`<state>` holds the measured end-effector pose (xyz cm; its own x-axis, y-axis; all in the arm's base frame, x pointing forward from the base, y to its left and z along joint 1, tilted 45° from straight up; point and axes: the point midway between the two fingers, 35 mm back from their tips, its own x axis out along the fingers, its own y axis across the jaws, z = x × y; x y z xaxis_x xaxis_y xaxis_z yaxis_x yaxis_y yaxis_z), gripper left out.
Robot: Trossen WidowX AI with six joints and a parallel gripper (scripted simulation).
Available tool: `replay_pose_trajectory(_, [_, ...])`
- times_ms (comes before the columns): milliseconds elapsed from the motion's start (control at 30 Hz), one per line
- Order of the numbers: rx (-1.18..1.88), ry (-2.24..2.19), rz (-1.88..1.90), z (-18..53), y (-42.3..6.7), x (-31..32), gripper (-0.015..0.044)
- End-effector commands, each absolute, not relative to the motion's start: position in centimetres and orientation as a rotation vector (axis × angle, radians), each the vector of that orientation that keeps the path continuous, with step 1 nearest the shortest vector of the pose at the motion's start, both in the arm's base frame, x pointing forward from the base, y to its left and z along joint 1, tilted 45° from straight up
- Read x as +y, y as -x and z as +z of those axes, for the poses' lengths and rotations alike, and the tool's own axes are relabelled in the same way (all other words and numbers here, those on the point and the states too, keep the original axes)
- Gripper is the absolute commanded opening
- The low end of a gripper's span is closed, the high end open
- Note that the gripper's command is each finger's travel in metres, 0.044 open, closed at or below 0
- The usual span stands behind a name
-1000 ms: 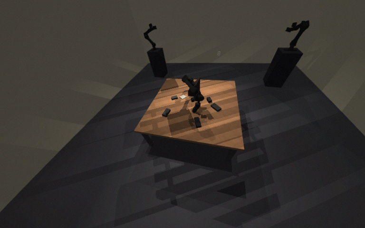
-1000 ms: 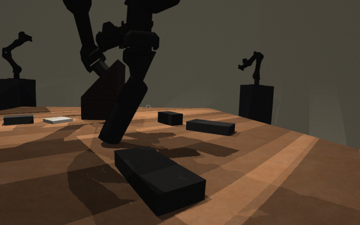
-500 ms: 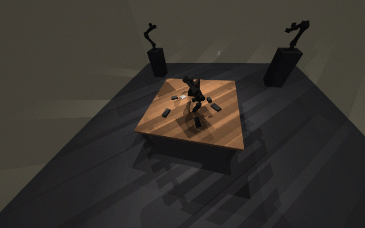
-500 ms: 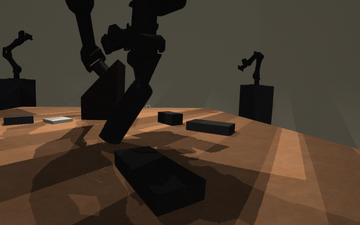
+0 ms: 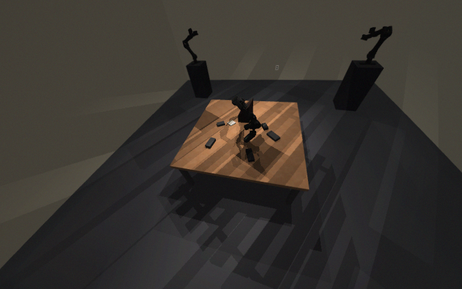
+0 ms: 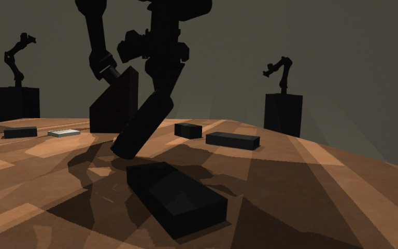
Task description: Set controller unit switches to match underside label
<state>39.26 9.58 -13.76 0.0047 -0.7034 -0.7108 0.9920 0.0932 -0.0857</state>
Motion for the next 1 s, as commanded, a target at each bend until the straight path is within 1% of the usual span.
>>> replay_pose_trajectory(0, [0.709, -0.523, -1.434, -14.3, -39.0, 9.6, 0.0337])
replay_pose_trajectory(967, [0.709, -0.524, -1.433, -16.4, -38.8, 10.2, 0.0338])
